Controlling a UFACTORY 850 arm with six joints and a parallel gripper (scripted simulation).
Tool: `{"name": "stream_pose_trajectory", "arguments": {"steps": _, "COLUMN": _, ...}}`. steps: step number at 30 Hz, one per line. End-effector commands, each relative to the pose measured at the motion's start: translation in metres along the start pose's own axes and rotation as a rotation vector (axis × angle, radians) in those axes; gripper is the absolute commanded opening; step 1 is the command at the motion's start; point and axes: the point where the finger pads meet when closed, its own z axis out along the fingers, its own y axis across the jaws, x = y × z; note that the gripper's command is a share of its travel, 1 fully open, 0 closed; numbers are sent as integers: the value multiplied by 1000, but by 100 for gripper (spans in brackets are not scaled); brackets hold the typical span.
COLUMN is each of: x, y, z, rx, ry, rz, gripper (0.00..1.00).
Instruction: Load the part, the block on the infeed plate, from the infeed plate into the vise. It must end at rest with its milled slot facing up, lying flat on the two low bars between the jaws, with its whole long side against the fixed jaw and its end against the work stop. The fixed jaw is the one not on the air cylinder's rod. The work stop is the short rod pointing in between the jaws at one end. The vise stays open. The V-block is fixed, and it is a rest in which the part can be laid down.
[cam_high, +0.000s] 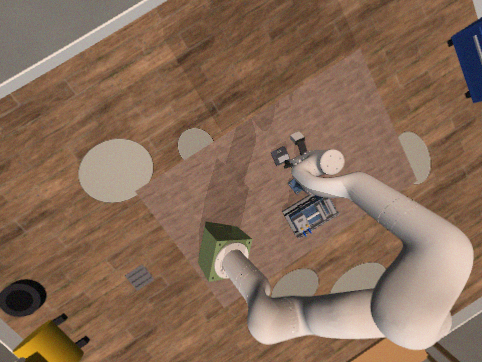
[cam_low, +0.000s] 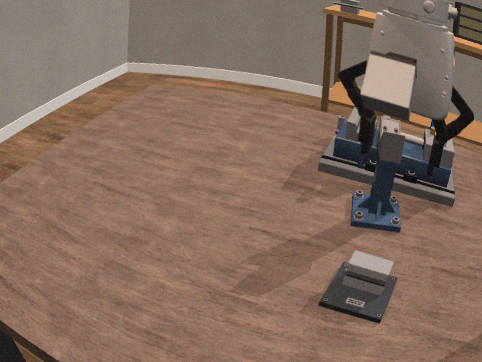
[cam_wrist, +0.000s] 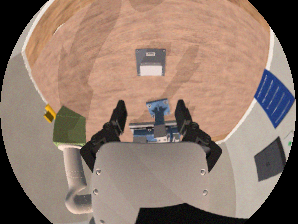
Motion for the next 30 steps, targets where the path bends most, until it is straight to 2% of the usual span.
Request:
{"name": "stream_pose_trajectory", "arguments": {"steps": 1, "x": 1, "y": 1, "z": 5, "rx": -1, "ry": 1, "rz": 0, "gripper": 89}}
{"name": "stream_pose_trajectory", "arguments": {"steps": 9, "x": 1, "y": 1, "z": 23, "rx": -1, "ry": 1, "rz": 0, "gripper": 89}}
{"name": "stream_pose_trajectory", "arguments": {"steps": 11, "x": 1, "y": 1, "z": 23, "rx": -1, "ry": 1, "rz": 0, "gripper": 89}}
{"name": "stream_pose_trajectory", "arguments": {"steps": 26, "x": 1, "y": 1, "z": 60, "rx": -1, "ry": 1, "rz": 0, "gripper": 89}}
{"name": "stream_pose_trajectory", "arguments": {"steps": 30, "x": 1, "y": 1, "z": 65, "rx": -1, "ry": 1, "rz": 0, "gripper": 89}}
